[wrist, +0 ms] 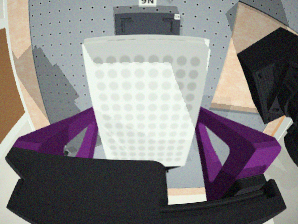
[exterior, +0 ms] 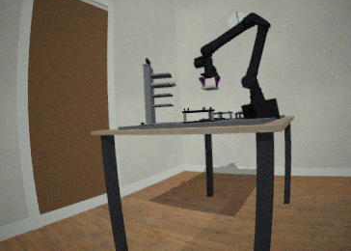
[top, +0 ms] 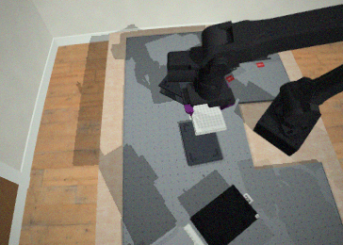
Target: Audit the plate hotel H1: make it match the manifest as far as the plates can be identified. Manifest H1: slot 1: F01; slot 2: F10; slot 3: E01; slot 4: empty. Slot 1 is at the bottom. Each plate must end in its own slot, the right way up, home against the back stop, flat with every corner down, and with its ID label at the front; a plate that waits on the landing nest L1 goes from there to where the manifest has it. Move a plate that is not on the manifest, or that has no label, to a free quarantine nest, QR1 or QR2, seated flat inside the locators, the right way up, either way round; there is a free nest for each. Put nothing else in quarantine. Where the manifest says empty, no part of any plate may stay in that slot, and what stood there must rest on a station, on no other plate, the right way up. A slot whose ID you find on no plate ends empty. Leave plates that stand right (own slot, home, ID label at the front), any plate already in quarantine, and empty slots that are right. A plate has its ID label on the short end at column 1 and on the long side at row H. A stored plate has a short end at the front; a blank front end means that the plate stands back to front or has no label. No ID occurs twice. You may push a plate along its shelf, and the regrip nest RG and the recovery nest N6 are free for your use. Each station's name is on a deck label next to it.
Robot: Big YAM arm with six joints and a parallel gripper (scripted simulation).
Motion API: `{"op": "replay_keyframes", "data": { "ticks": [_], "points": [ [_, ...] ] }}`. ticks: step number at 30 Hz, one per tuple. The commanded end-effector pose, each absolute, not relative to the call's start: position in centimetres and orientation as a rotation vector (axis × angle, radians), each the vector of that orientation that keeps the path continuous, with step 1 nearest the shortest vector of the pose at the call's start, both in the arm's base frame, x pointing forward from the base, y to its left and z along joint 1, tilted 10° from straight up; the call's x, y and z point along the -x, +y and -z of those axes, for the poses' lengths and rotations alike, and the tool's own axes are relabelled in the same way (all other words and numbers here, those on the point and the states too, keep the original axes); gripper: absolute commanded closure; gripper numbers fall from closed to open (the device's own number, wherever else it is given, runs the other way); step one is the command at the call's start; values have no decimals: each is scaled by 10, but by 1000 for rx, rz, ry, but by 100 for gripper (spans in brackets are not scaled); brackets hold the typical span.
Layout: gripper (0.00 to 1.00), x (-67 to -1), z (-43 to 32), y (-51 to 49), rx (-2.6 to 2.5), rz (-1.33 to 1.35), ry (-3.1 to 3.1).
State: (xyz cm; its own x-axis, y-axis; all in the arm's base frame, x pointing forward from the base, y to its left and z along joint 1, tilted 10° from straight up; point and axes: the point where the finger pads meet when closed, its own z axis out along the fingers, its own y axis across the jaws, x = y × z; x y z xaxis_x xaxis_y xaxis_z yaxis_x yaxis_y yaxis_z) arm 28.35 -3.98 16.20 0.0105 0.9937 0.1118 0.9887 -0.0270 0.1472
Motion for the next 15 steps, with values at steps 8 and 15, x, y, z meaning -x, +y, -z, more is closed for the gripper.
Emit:
{"op": "replay_keyframes", "data": {
  "ticks": [8, 15],
  "points": [
    [14, -292, -135, -34, -2208, -286, 2169],
    [14, -294, -121, -33, -2208, -286, 2169]
  ]
}}
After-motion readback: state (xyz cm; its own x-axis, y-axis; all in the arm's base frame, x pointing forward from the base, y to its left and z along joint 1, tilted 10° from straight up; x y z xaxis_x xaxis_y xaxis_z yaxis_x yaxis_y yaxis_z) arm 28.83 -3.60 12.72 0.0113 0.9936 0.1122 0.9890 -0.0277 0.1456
